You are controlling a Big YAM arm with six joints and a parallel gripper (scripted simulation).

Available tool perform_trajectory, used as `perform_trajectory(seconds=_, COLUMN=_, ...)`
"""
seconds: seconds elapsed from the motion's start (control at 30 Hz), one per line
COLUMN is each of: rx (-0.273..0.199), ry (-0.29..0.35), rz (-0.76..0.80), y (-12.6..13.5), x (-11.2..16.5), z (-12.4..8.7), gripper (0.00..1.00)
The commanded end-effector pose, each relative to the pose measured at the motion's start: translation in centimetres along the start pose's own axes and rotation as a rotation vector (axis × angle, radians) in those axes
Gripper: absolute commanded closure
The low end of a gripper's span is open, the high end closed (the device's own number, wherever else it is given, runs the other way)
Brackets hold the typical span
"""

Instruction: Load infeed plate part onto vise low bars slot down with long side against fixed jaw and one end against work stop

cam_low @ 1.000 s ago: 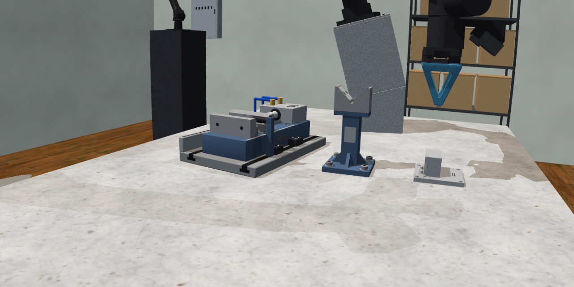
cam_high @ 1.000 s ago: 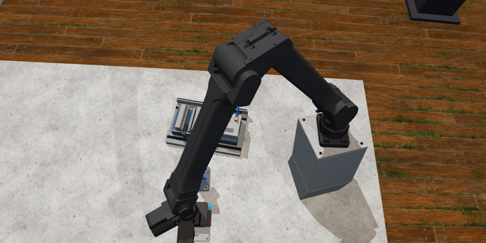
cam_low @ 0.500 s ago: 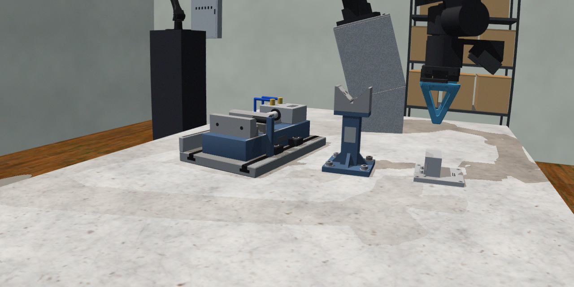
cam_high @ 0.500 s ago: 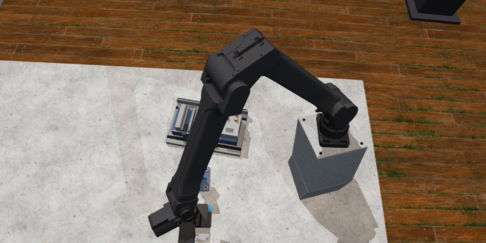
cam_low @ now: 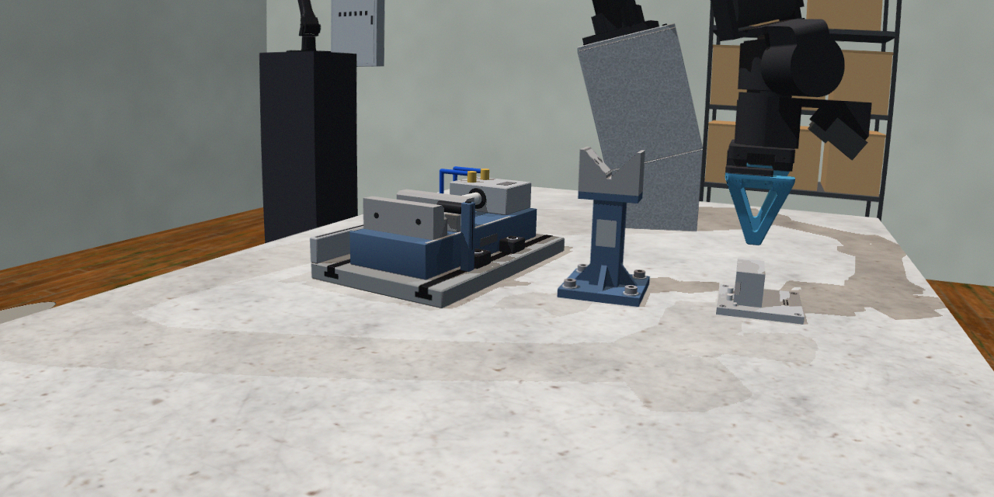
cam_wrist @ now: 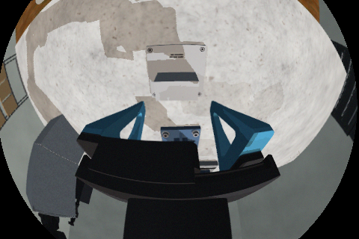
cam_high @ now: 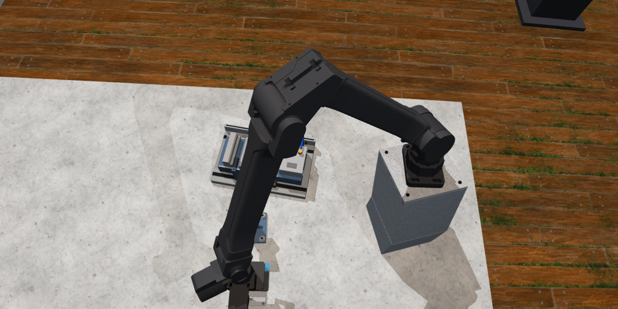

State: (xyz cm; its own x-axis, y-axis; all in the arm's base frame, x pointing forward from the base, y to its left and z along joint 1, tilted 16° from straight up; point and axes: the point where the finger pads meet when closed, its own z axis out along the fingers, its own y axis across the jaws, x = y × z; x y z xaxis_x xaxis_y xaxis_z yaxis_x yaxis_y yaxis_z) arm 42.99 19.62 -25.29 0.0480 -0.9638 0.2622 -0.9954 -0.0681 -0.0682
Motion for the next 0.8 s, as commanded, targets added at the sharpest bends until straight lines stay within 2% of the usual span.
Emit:
perform_trajectory(seconds=0.0, rx=0.02, ry=-0.007, rz=-0.009, y=-1.0, x=-0.5, z=1.0, gripper=0.19)
perform_trajectory(seconds=0.2, rx=0.017, ry=-0.006, rz=-0.001, y=-1.2, x=-0.1, z=2.0, gripper=0.19)
perform_trajectory(seconds=0.23, rx=0.006, ry=0.0, rz=-0.009, y=-0.3, x=0.0, z=2.3, gripper=0.19)
perform_trajectory(seconds=0.3, rx=0.021, ry=-0.007, rz=-0.006, y=-1.2, x=-0.4, z=2.5, gripper=0.19)
perform_trajectory(seconds=0.77, rx=0.014, ry=-0.004, rz=-0.003, y=-0.9, x=-0.1, z=4.5, gripper=0.19)
